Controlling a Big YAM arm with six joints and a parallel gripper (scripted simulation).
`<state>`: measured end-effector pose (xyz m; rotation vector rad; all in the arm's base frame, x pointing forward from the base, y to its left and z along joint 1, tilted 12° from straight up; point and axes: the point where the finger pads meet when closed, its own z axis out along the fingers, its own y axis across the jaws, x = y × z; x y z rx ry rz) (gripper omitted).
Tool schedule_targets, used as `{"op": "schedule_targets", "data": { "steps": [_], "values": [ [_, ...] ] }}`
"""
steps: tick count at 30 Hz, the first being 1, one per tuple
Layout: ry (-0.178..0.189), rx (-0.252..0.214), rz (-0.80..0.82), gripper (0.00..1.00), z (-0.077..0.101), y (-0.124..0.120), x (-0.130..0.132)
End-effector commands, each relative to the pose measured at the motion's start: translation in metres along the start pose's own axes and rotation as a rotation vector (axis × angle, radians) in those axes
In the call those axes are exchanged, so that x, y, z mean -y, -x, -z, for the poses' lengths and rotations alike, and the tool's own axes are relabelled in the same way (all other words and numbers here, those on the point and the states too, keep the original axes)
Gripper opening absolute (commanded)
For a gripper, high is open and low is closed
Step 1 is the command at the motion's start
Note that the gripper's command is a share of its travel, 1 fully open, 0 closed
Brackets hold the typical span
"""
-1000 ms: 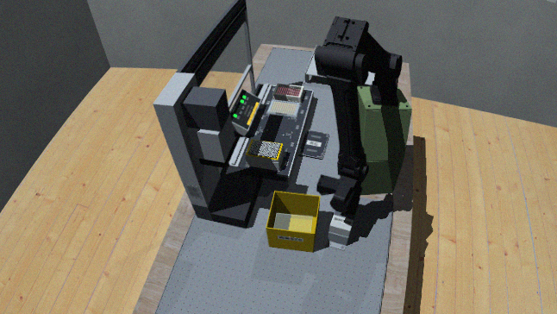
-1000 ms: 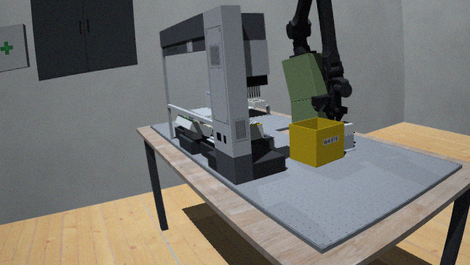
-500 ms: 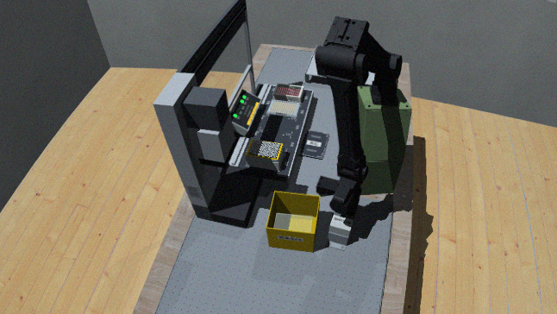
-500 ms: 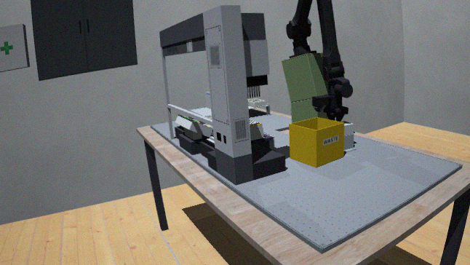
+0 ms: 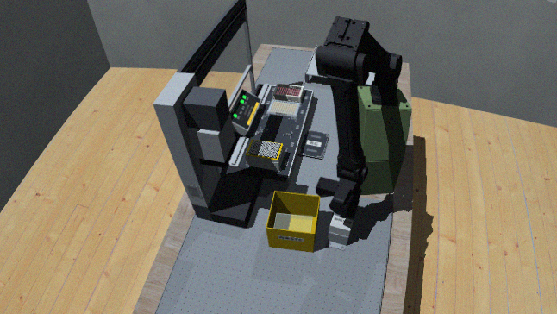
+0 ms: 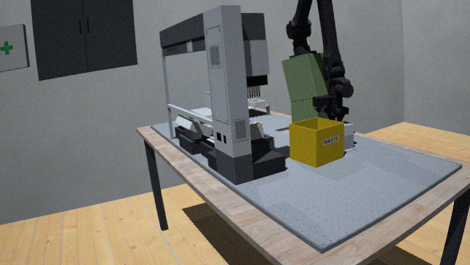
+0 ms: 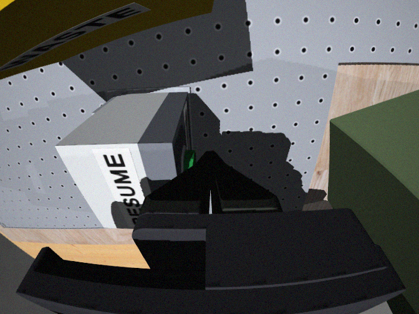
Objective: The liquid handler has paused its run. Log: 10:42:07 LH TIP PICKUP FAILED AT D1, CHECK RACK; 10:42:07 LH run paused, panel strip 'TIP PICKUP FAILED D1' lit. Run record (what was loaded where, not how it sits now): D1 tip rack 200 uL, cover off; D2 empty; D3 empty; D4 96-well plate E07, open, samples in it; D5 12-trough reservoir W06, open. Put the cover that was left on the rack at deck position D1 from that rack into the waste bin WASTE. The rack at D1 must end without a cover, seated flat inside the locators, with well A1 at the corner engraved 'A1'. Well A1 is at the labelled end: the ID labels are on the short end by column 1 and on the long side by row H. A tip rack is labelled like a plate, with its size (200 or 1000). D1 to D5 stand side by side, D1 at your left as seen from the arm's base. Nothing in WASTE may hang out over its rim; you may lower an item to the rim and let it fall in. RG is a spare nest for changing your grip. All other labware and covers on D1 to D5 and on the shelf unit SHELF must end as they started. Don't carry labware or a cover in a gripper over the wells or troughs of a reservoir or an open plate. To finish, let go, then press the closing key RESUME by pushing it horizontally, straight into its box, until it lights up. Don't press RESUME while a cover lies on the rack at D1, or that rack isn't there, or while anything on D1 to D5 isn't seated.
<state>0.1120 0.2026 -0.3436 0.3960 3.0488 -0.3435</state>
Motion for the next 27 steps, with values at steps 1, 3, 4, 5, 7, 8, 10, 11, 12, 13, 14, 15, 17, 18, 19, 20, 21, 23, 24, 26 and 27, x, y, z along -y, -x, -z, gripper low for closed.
{"op": "schedule_targets", "data": {
  "steps": [1, 3, 4, 5, 7, 8, 10, 11, 12, 13, 14, 15, 17, 18, 19, 20, 21, 23, 24, 26, 27],
  "values": [
    [0.041, 0.008, -0.001, 0.0, 0.014, 0.001, -0.02],
    [0.038, 0.007, -0.001, 0.0, 0.014, 0.001, -0.019],
    [0.039, 0.007, -0.002, 0.0, 0.014, 0.001, -0.02],
    [0.041, 0.008, -0.001, 0.0, 0.014, 0.001, -0.021],
    [0.042, 0.008, -0.001, 0.0, 0.014, 0.001, -0.023],
    [0.043, 0.008, -0.001, 0.0, 0.014, 0.001, -0.023],
    [0.043, 0.008, -0.001, 0.0, 0.014, 0.001, -0.023],
    [0.051, 0.009, 0.0, 0.0, 0.014, 0.001, -0.025],
    [0.048, 0.009, 0.0, 0.0, 0.014, 0.001, -0.025],
    [0.046, 0.008, 0.001, 0.0, 0.014, 0.001, -0.025],
    [0.042, 0.008, 0.001, 0.0, 0.014, 0.0, -0.024],
    [0.042, 0.008, 0.001, 0.0, 0.014, 0.001, -0.025],
    [0.047, 0.008, -0.001, 0.0, 0.014, 0.001, -0.027],
    [0.043, 0.008, -0.001, 0.0, 0.014, 0.001, -0.026],
    [0.042, 0.008, 0.0, 0.0, 0.014, 0.001, -0.026],
    [0.045, 0.008, 0.001, 0.0, 0.014, 0.001, -0.027],
    [0.048, 0.008, 0.001, 0.0, 0.015, 0.001, -0.028],
    [0.043, 0.008, 0.002, 0.0, 0.015, 0.0, -0.028],
    [0.044, 0.008, 0.002, 0.0, 0.015, 0.0, -0.028],
    [0.047, 0.008, 0.002, 0.0, 0.015, 0.0, -0.029],
    [0.047, 0.008, 0.002, 0.0, 0.015, 0.0, -0.029]
  ]
}}
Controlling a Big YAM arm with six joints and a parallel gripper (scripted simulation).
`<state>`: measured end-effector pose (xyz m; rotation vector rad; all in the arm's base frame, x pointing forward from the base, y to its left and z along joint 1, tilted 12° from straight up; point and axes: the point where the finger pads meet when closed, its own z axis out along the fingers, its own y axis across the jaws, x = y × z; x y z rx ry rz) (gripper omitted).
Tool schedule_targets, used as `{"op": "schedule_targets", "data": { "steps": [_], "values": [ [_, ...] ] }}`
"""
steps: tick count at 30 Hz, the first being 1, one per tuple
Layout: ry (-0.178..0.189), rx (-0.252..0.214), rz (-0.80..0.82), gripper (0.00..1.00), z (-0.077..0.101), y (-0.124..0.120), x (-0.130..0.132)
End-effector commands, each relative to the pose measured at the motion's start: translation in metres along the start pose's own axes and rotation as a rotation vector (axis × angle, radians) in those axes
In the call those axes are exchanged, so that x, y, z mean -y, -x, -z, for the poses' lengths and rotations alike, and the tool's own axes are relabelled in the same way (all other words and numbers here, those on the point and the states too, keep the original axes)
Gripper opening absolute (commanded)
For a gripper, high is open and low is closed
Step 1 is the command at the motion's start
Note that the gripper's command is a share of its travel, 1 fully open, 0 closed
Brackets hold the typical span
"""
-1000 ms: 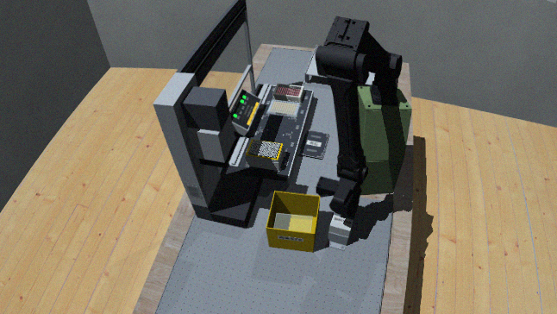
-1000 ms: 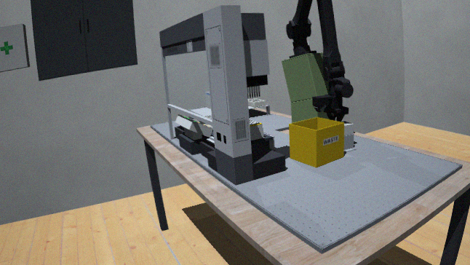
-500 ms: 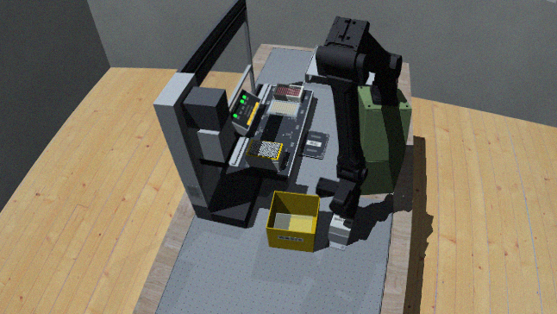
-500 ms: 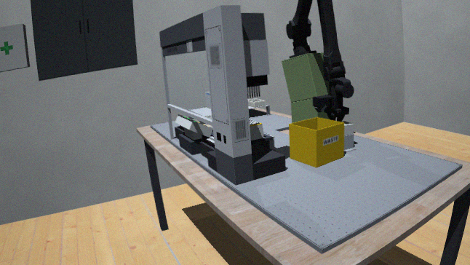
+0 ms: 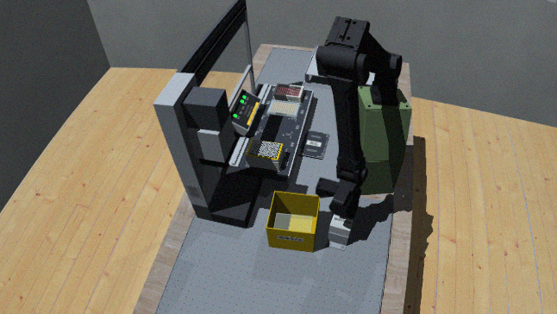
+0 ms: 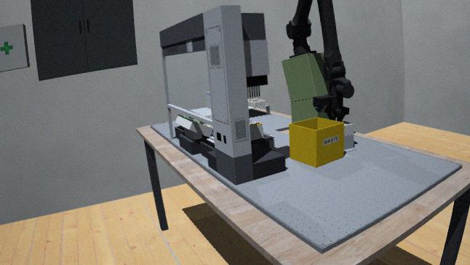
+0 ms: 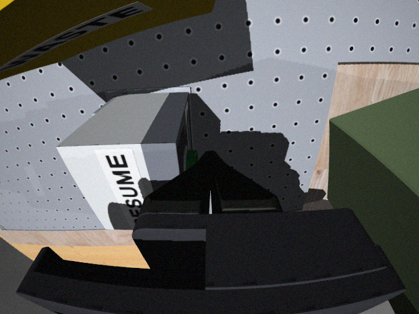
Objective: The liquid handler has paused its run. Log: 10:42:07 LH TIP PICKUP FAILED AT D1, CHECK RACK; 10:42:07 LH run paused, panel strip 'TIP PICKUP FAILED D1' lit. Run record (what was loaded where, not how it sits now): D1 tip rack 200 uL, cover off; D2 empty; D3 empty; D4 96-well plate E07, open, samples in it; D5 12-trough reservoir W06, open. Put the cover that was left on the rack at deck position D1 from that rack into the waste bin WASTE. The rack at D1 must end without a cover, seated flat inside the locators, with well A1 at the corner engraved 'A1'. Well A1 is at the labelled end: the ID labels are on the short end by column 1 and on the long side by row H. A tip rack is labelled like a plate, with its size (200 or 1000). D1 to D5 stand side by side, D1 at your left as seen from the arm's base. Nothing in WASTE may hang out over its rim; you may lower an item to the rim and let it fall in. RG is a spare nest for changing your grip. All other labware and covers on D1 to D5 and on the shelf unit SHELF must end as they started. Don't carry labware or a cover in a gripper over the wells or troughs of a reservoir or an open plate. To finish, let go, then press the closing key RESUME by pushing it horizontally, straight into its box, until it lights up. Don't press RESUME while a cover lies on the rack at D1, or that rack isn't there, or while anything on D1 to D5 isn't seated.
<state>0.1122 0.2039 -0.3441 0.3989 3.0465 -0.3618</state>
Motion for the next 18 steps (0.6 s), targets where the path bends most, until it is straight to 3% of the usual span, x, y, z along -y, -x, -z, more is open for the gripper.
{"op": "schedule_targets", "data": {
  "steps": [1, 18],
  "values": [
    [0.06, 0.007, 0.004, 0.0, 0.0152, 0.0006, -0.0285],
    [0.065, 0.007, 0.005, 0.0, 0.0157, 0.0006, -0.0348]
  ]
}}
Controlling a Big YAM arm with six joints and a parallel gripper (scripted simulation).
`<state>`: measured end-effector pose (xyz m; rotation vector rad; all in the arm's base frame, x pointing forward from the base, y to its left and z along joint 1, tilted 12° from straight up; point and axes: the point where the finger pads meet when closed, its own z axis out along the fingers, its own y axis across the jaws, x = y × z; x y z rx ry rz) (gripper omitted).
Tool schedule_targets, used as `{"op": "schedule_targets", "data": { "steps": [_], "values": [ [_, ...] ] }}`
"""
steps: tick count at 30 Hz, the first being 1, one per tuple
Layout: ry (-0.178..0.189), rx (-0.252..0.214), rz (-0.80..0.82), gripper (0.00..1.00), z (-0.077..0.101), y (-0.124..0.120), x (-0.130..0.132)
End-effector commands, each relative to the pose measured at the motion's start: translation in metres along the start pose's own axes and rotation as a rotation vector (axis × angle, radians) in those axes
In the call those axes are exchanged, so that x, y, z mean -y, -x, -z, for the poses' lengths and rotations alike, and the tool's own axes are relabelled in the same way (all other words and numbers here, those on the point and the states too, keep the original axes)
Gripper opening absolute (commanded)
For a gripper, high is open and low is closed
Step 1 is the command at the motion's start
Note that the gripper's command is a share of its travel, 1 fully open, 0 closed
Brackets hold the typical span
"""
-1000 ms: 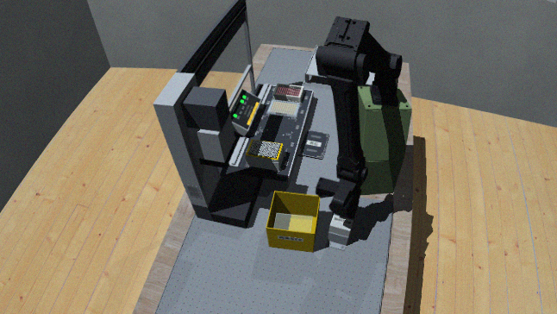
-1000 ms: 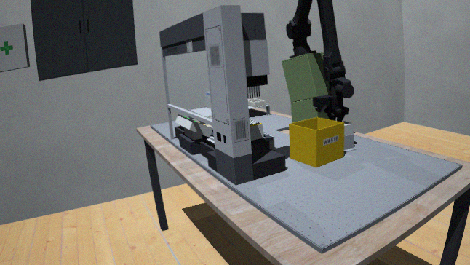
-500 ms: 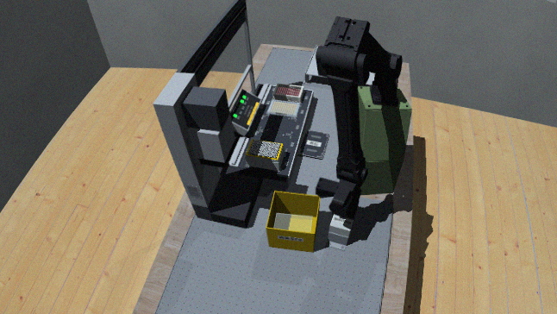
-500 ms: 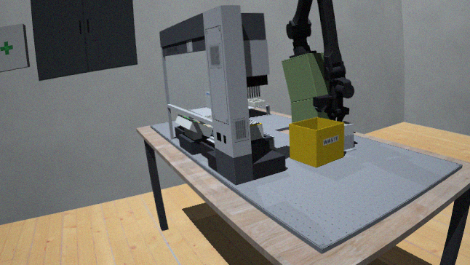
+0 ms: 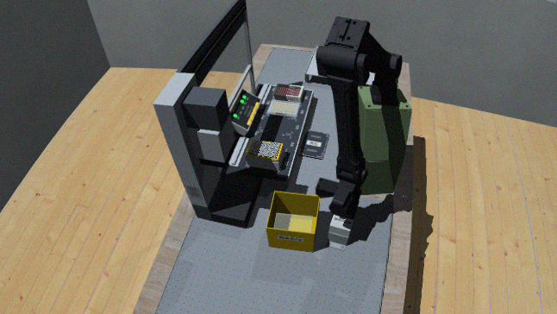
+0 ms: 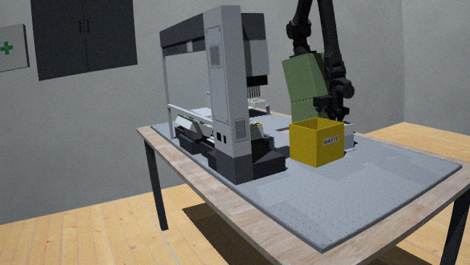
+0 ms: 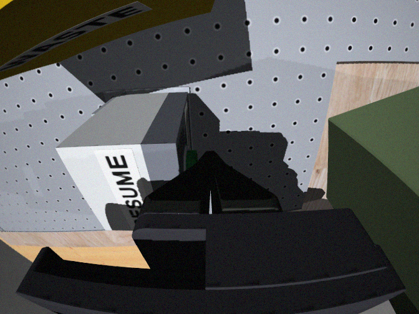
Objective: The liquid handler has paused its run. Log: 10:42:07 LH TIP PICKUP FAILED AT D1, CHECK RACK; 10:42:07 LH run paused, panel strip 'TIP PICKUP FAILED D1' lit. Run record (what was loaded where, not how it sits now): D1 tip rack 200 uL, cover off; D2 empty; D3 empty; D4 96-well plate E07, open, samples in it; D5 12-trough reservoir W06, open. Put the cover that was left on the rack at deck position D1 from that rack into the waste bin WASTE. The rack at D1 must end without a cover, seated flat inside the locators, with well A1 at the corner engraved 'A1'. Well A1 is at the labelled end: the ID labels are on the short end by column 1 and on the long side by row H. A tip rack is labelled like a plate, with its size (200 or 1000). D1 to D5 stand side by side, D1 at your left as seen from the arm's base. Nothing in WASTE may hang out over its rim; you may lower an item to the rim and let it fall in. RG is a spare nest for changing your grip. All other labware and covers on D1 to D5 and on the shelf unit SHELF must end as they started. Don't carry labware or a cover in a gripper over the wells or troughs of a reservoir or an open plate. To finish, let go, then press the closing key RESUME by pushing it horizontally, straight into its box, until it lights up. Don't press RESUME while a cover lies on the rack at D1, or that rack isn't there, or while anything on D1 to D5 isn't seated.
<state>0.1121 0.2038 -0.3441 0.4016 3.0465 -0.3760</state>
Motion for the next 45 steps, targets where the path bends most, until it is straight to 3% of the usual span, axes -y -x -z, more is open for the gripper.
{"op": "schedule_targets", "data": {
  "steps": [1, 45],
  "values": [
    [0.072, 0.008, 0.006, 0.0, 0.016, 0.001, -0.034],
    [0.08, 0.008, 0.005, 0.0, 0.017, 0.0, -0.051]
  ]
}}
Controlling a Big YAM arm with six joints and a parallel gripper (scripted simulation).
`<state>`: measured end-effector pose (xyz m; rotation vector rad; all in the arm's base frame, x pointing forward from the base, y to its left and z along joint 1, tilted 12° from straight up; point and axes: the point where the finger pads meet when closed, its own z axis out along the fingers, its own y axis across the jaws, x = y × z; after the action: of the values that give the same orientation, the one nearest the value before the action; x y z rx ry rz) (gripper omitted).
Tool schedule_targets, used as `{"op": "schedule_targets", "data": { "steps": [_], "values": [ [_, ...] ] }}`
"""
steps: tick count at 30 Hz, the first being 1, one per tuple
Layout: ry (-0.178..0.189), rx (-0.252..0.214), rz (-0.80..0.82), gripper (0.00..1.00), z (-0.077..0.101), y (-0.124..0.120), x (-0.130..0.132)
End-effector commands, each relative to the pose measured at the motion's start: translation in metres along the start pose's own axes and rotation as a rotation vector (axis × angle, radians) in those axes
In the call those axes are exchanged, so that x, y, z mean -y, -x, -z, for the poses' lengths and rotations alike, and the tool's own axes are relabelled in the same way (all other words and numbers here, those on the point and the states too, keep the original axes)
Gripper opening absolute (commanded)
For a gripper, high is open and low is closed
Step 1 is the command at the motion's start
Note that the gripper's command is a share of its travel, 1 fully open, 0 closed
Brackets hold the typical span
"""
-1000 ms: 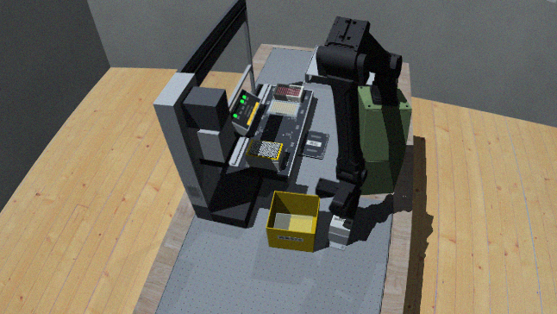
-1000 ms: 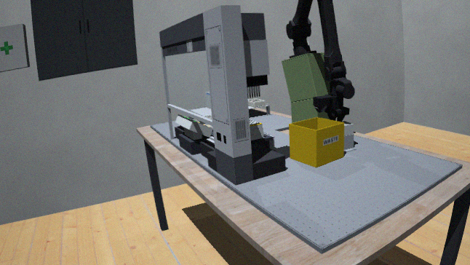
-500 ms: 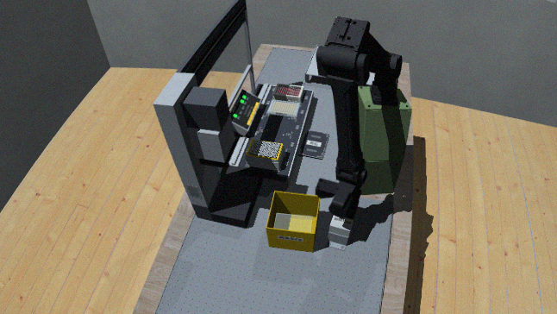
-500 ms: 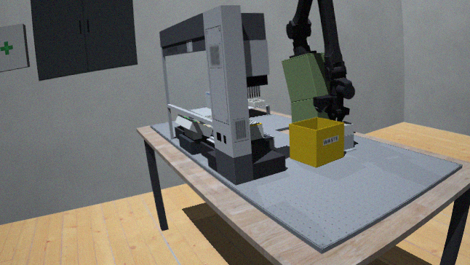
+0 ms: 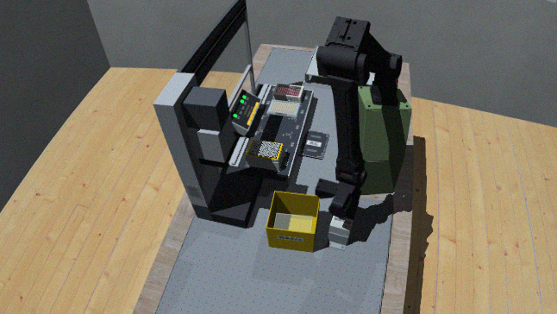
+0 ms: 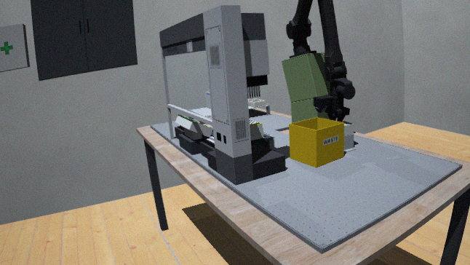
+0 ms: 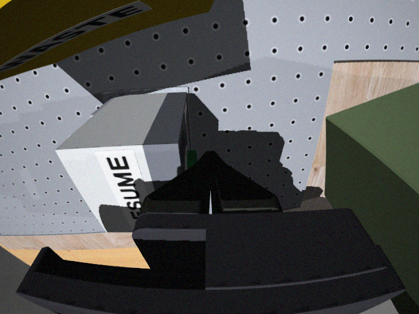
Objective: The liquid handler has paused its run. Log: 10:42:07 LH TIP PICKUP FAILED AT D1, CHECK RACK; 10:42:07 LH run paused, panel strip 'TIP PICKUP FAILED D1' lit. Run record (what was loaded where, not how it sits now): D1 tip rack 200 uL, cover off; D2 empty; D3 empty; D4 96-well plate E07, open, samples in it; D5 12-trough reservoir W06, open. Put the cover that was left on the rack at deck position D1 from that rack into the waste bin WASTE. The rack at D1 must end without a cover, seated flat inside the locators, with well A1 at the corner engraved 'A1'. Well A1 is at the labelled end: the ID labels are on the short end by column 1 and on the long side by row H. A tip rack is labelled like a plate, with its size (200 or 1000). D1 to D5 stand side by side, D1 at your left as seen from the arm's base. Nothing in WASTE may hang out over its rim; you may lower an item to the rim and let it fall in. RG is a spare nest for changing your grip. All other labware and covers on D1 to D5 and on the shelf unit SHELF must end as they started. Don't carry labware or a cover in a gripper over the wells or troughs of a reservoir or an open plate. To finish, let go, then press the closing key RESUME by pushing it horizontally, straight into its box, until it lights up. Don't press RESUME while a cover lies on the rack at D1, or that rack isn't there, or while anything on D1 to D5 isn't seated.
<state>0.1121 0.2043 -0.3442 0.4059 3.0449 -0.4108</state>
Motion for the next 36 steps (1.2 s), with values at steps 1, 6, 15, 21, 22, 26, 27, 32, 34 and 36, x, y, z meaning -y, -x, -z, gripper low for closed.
{"op": "schedule_targets", "data": {
  "steps": [1, 6, 15, 21, 22, 26, 27, 32, 34, 36],
  "values": [
    [0.104, 0.009, 0.007, 0.0, 0.019, 0.0, -0.05],
    [0.109, 0.009, 0.008, 0.0, 0.019, 0.001, -0.053],
    [0.107, 0.009, 0.007, 0.0, 0.019, 0.001, -0.055],
    [0.108, 0.009, 0.007, 0.0, 0.019, 0.001, -0.057],
    [0.108, 0.009, 0.007, 0.0, 0.019, 0.001, -0.057],
    [0.108, 0.009, 0.007, 0.0, 0.02, 0.001, -0.059],
    [0.11, 0.009, 0.007, 0.0, 0.02, 0.001, -0.06],
    [0.111, 0.009, 0.007, 0.0, 0.02, 0.001, -0.062],
    [0.111, 0.009, 0.007, 0.0, 0.02, 0.001, -0.062],
    [0.111, 0.009, 0.007, 0.0, 0.02, 0.001, -0.063]
  ]
}}
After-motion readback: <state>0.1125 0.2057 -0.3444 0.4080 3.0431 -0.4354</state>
